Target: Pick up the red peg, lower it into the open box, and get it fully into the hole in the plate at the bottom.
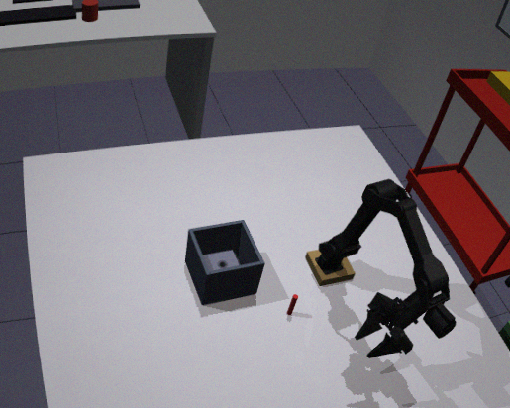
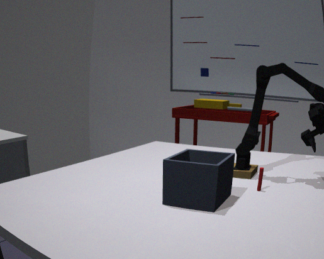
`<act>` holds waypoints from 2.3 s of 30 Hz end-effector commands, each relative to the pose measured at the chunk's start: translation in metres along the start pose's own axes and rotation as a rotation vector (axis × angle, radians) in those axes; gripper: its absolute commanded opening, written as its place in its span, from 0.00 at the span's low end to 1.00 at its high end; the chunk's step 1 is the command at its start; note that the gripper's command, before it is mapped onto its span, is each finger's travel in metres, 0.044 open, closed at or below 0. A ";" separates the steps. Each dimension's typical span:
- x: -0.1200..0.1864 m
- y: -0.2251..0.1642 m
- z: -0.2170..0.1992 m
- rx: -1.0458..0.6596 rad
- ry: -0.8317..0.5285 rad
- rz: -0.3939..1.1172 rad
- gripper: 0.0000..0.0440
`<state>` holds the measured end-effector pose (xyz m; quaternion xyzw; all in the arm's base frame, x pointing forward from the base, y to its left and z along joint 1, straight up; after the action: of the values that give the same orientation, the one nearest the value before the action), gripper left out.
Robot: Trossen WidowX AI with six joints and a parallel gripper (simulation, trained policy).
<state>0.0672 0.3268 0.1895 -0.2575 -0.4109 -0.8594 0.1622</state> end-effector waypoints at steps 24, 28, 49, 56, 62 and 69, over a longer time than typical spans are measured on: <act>-0.067 0.161 -0.079 -0.256 -0.654 0.362 1.00; -0.069 0.172 -0.095 -0.300 -0.708 0.411 1.00; -0.093 0.167 -0.158 -0.513 -0.870 0.560 1.00; -0.110 0.155 -0.174 -0.577 -0.883 0.567 1.00; -0.121 0.148 -0.185 -0.612 -0.889 0.563 0.89; -0.133 0.146 -0.189 -0.623 -0.882 0.574 0.51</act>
<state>0.1873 0.0975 0.1067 -0.7239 -0.0852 -0.6749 0.1152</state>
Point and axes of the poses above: the point midway between the two fingers, 35 mm back from their tips, its own x axis back along the fingers, its own z axis across the jaws, y = z × x, the point moved 6 cm from there along x, back along the fingers, and after that the axes turned 1 degree about -x, right-handed, at the moved point
